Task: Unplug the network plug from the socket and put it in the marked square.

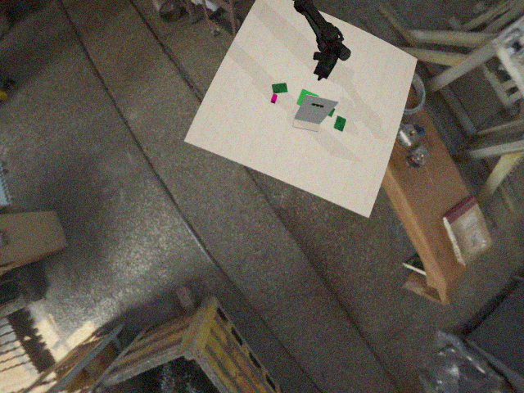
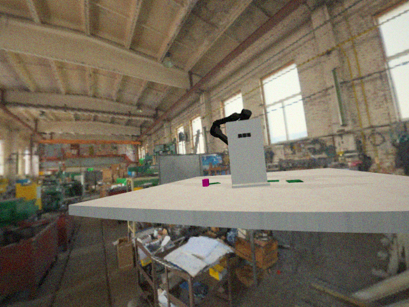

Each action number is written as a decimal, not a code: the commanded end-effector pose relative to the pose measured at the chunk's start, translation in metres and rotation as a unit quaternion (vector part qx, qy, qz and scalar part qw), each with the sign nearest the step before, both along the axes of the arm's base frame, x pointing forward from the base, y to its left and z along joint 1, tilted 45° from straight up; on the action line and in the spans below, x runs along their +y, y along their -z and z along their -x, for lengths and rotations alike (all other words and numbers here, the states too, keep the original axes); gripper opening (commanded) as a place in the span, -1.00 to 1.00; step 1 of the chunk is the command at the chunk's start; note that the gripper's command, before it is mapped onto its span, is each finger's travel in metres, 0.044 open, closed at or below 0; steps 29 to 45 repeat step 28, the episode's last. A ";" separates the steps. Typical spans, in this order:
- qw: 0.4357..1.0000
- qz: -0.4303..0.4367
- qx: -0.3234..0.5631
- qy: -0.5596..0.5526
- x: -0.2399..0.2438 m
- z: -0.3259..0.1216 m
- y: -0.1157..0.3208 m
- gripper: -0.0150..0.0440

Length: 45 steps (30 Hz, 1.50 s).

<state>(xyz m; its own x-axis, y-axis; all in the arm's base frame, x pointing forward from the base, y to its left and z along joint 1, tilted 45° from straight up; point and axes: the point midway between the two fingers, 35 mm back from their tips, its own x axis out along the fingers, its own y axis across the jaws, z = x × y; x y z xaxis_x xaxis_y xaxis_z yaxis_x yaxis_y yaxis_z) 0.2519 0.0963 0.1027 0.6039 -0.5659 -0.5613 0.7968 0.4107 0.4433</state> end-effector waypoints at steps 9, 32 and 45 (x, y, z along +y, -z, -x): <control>1.000 0.002 -0.001 0.001 0.001 0.000 -0.001 1.00; 1.000 0.002 -0.001 0.001 0.001 0.000 -0.001 1.00; 1.000 0.002 -0.001 0.001 0.001 0.000 -0.001 1.00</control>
